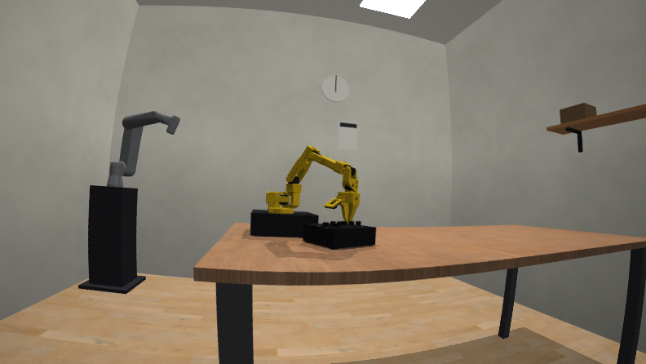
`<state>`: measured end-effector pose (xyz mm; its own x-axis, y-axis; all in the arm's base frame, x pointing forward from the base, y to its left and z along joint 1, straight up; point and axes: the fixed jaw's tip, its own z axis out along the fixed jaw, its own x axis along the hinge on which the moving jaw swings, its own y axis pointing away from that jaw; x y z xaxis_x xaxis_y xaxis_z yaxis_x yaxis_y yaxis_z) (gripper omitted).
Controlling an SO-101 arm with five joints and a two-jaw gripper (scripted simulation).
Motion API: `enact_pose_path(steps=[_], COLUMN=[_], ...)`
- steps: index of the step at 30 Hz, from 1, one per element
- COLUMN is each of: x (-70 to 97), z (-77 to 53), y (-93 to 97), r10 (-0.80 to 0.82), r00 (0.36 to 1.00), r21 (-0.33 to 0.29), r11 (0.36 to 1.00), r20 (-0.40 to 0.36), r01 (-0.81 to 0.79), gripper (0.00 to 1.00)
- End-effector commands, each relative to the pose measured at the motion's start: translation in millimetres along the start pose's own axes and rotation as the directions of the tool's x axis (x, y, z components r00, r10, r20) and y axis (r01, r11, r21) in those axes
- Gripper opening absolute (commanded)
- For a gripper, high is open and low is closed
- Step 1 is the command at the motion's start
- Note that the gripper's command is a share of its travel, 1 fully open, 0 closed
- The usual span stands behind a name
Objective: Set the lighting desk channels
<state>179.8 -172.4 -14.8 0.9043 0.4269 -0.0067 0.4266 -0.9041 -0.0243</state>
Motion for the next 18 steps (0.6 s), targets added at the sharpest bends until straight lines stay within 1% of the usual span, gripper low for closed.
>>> enact_pose_path(steps=[1,18], x=[-4.1,-4.5], z=[-1.9,-2.6], y=[8.5,10.2], r10=[0.020,0.023], r00=[1.000,1.000], r21=[-0.023,-0.023], r11=[1.000,0.999], r20=[-0.007,-0.007], r01=[-0.020,-0.023], gripper=[0.00,0.00])
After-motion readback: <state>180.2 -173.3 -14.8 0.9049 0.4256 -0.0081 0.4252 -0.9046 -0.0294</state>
